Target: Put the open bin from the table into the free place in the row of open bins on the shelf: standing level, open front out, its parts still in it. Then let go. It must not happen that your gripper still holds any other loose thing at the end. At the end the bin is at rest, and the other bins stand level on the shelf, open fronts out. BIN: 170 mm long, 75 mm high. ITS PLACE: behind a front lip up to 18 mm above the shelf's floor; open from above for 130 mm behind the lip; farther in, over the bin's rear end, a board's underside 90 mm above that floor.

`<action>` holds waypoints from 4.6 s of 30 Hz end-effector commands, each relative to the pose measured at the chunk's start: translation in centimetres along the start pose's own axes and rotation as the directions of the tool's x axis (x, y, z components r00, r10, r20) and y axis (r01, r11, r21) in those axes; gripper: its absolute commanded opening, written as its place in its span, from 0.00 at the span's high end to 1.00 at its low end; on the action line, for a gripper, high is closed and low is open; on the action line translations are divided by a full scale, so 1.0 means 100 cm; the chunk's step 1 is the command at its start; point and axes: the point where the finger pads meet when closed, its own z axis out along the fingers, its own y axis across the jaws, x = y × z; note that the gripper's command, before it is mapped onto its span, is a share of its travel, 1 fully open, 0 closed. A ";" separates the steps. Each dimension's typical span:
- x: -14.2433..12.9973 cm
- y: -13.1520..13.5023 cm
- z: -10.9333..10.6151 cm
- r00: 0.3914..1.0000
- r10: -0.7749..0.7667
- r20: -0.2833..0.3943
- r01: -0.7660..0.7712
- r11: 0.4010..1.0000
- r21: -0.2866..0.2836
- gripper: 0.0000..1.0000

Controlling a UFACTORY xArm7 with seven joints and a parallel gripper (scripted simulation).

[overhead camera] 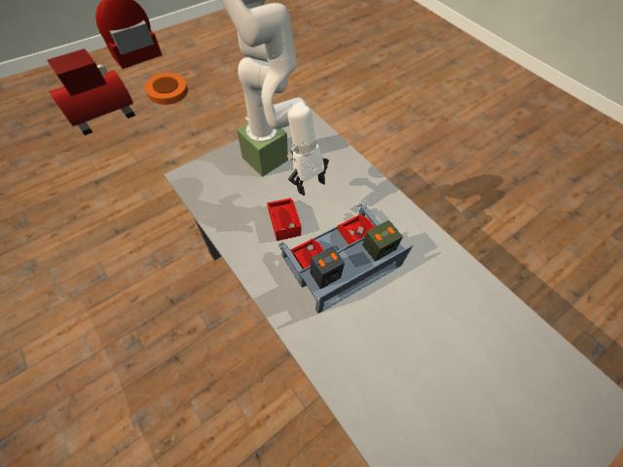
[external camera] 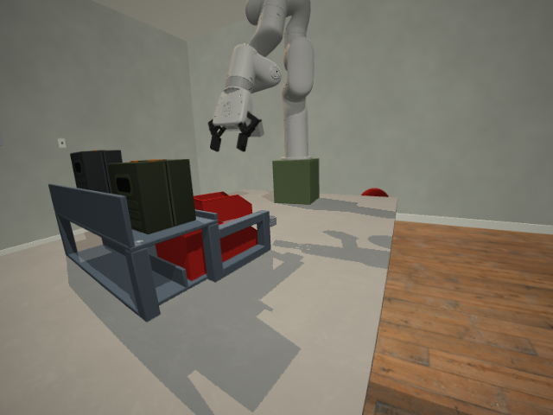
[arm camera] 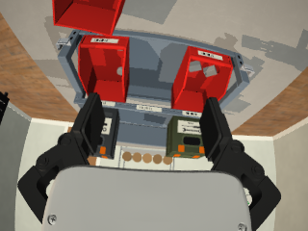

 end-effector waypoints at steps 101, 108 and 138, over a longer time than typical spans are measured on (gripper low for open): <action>0.008 -0.052 -0.043 0.875 0.357 -0.328 -0.348 0.933 0.086 0.00; 0.016 -0.072 -0.045 0.875 0.357 -0.328 -0.348 0.933 0.086 0.00; 0.012 -0.062 -0.044 0.875 0.357 -0.328 -0.348 0.933 0.086 0.00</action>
